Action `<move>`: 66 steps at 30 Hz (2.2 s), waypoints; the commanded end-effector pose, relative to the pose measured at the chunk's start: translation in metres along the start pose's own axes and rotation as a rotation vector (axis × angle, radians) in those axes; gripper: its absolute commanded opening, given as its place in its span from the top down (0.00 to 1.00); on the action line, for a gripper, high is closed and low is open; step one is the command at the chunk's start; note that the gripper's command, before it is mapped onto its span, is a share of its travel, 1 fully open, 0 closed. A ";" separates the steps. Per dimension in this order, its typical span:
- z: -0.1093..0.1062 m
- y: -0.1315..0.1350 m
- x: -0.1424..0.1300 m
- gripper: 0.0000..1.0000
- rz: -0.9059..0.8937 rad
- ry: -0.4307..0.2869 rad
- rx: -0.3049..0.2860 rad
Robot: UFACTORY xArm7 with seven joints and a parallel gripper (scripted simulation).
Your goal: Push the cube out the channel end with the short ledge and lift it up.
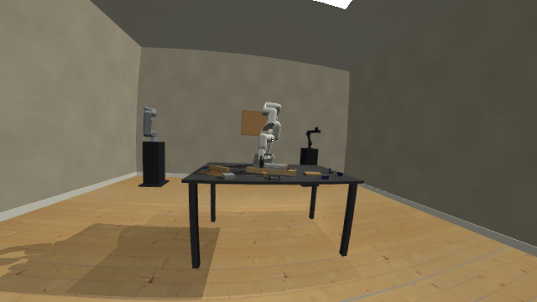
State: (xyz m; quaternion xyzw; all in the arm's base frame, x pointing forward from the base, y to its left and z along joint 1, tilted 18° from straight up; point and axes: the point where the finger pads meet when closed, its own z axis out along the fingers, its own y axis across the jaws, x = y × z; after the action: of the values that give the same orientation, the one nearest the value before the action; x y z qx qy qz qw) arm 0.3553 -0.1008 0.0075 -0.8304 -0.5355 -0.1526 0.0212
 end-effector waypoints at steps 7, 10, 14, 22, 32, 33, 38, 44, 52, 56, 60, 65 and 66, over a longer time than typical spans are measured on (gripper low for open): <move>-0.001 0.001 0.000 0.62 0.000 -0.001 -0.003; -0.001 0.001 0.000 0.62 0.000 -0.001 -0.003; -0.001 0.001 0.000 0.62 0.000 -0.001 -0.003; -0.001 0.001 0.000 0.62 0.000 -0.001 -0.003; -0.001 0.001 0.000 0.62 0.000 -0.001 -0.003; -0.001 0.001 0.000 0.62 0.000 -0.001 -0.003; -0.001 0.001 0.000 0.62 0.000 -0.001 -0.003; -0.005 0.001 0.000 0.62 0.000 -0.001 -0.003; -0.016 0.001 0.000 0.62 0.000 -0.001 -0.003; -0.025 0.001 0.000 0.62 0.000 -0.001 -0.003; -0.033 0.001 0.000 0.62 0.000 0.000 -0.003; -0.041 0.001 0.000 0.62 0.000 -0.001 -0.003; -0.041 0.001 0.000 0.62 0.000 -0.001 -0.003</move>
State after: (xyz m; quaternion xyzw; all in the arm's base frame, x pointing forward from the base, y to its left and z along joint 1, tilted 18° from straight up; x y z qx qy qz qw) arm 0.3488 -0.1079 0.0395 -0.8307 -0.5357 -0.1500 0.0210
